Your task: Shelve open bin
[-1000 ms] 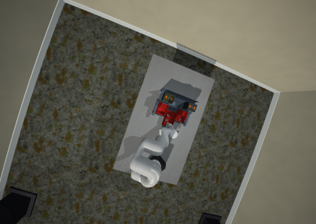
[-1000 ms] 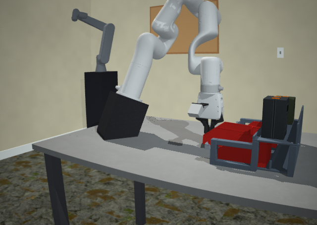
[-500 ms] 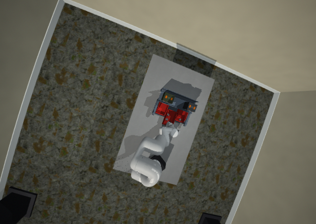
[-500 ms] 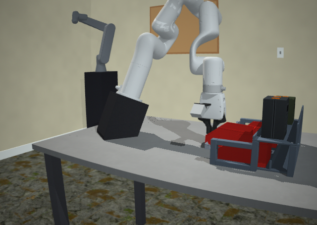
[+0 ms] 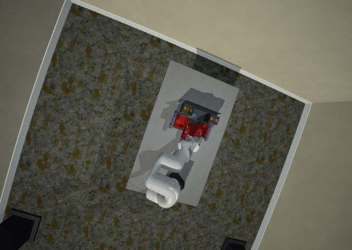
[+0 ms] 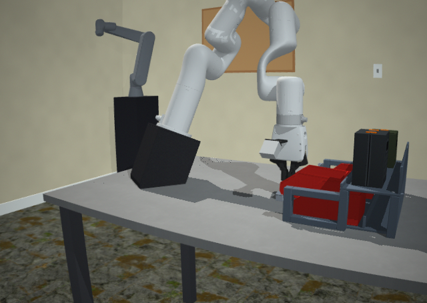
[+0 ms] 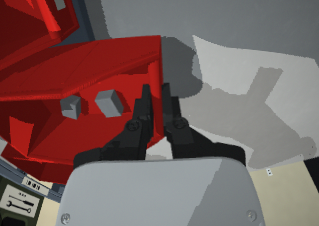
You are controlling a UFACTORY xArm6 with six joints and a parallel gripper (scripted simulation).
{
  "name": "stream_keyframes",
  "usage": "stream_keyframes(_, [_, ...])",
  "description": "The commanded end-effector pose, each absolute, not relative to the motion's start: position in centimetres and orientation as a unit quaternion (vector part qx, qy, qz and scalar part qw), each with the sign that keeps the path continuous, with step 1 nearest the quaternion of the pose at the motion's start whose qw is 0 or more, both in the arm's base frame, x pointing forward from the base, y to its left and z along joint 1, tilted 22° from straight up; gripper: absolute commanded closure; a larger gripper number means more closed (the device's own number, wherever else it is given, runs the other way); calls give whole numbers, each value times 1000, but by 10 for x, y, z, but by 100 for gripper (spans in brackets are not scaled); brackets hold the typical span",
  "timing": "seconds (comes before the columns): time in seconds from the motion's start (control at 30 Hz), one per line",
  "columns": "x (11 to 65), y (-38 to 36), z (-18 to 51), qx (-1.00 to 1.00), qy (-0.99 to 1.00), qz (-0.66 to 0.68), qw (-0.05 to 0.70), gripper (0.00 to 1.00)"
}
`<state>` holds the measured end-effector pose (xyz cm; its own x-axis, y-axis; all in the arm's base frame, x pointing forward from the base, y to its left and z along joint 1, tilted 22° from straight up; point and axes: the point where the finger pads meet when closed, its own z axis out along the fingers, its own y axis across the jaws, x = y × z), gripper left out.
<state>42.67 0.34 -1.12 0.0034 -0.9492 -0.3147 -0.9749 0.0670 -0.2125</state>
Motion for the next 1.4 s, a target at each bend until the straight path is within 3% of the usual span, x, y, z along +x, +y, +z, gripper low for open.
stream_keyframes(0.0, [428,3,-10,-682,705,33,191,100])
stream_keyframes(1.37, [451,1,-5,-682,705,33,191,100])
